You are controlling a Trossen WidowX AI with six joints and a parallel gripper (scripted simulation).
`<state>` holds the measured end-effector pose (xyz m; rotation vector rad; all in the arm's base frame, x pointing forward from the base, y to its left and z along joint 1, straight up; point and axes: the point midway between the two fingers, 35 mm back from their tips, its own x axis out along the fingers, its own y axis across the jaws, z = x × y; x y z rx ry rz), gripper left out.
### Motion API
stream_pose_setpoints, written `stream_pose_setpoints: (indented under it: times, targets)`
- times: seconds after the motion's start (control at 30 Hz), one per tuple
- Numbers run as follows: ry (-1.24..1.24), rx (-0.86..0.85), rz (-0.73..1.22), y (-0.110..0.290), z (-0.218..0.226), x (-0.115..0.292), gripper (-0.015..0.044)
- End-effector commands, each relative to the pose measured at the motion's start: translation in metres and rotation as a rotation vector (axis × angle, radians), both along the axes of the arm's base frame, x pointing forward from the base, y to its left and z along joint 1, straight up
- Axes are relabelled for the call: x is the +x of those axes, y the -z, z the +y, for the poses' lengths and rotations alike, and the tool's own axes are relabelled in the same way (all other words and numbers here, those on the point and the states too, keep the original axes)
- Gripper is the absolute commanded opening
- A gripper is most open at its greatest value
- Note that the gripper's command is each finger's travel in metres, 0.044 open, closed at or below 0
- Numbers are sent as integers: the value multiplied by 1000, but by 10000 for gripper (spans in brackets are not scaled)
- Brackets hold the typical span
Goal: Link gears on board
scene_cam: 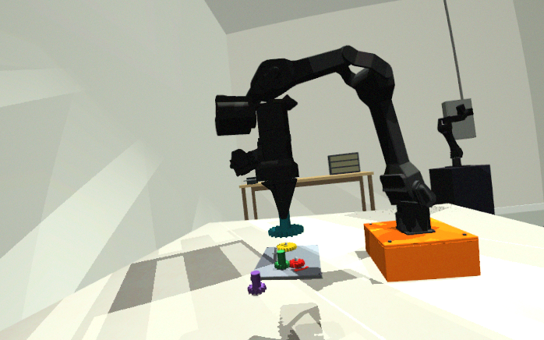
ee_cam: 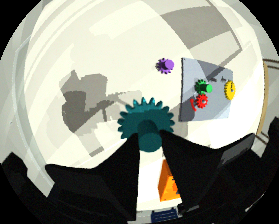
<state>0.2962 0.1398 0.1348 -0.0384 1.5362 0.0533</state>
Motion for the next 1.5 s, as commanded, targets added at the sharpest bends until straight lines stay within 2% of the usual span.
stream_pose_setpoints:
  times: [0.0,1.47]
  targets:
    - [4,3,0,1,-7,5,0]
    - [3,-7,-5,43,-108,50,0]
